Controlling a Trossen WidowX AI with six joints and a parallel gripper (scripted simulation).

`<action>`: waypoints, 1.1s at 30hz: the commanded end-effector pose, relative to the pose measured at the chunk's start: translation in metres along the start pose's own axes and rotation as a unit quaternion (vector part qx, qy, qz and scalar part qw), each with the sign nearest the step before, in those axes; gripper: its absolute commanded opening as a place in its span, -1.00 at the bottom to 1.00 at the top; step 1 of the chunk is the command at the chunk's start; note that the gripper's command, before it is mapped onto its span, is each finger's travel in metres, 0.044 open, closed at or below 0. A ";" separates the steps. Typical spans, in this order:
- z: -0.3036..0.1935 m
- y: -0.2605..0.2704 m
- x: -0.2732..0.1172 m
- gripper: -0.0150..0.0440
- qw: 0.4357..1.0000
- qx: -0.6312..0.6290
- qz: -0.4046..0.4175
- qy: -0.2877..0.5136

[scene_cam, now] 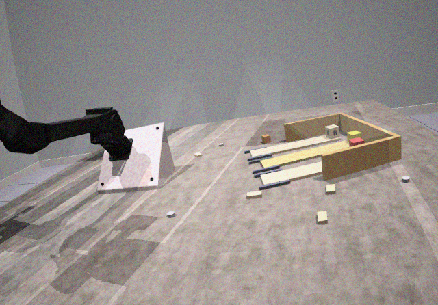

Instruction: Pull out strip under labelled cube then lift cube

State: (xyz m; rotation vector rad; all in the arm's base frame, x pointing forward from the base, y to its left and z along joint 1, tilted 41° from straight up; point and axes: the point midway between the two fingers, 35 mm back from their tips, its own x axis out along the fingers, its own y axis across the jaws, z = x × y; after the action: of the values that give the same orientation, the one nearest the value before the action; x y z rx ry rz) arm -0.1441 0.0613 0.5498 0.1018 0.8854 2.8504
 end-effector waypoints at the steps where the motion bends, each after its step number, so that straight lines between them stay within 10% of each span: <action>1: 0.001 -0.003 0.000 0.86 1.000 0.000 -0.003 -0.004; 16: 0.075 -0.223 -0.072 0.86 0.916 -0.004 -0.323 -0.238; 33: -0.005 -0.400 -0.271 0.86 0.626 0.028 -0.729 -0.275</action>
State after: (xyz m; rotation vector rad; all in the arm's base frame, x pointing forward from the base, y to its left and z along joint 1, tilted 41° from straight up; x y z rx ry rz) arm 0.1407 0.3428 0.3470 0.2285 0.4685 1.2608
